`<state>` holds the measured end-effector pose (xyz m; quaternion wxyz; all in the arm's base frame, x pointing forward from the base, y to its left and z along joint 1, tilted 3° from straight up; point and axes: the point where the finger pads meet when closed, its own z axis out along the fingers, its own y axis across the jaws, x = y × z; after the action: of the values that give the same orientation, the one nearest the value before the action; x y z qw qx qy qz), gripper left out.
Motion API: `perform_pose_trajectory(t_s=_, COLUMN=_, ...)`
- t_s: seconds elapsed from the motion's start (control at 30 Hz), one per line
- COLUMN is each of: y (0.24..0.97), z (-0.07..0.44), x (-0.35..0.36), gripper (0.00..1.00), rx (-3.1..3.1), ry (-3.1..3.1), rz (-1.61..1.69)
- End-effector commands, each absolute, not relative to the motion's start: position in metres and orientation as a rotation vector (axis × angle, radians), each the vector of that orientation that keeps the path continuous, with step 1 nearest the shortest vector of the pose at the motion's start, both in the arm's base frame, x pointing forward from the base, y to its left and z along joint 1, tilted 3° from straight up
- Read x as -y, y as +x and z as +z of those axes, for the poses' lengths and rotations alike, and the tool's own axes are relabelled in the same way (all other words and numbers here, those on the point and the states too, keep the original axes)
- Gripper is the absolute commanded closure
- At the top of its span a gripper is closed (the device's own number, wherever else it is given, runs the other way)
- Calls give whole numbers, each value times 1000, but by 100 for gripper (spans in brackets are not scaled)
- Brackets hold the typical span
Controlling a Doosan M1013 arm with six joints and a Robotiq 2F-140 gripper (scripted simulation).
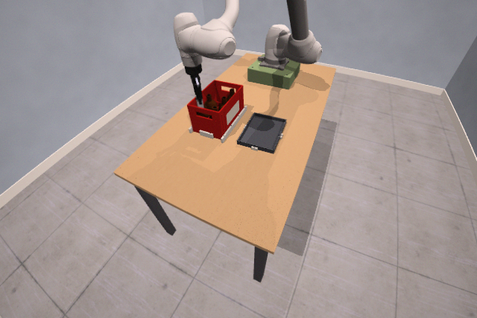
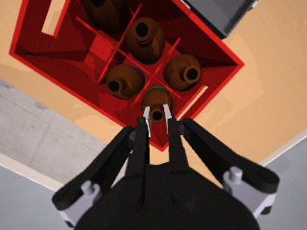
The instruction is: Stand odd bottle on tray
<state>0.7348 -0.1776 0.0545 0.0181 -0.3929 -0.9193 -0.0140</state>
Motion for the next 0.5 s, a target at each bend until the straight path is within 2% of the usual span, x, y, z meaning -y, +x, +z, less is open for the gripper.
perform_pose_trajectory(t_s=0.0, y=733, z=51, x=179, gripper=100, rx=2856, ry=-1215, rz=-43)
perform_pose_trajectory(t_s=0.03, y=733, z=51, x=179, gripper=62, rx=2856, ry=-1215, rz=-43)
perform_pose_trajectory(t_s=0.47, y=733, z=51, x=179, gripper=62, rx=2856, ry=-1215, rz=-43)
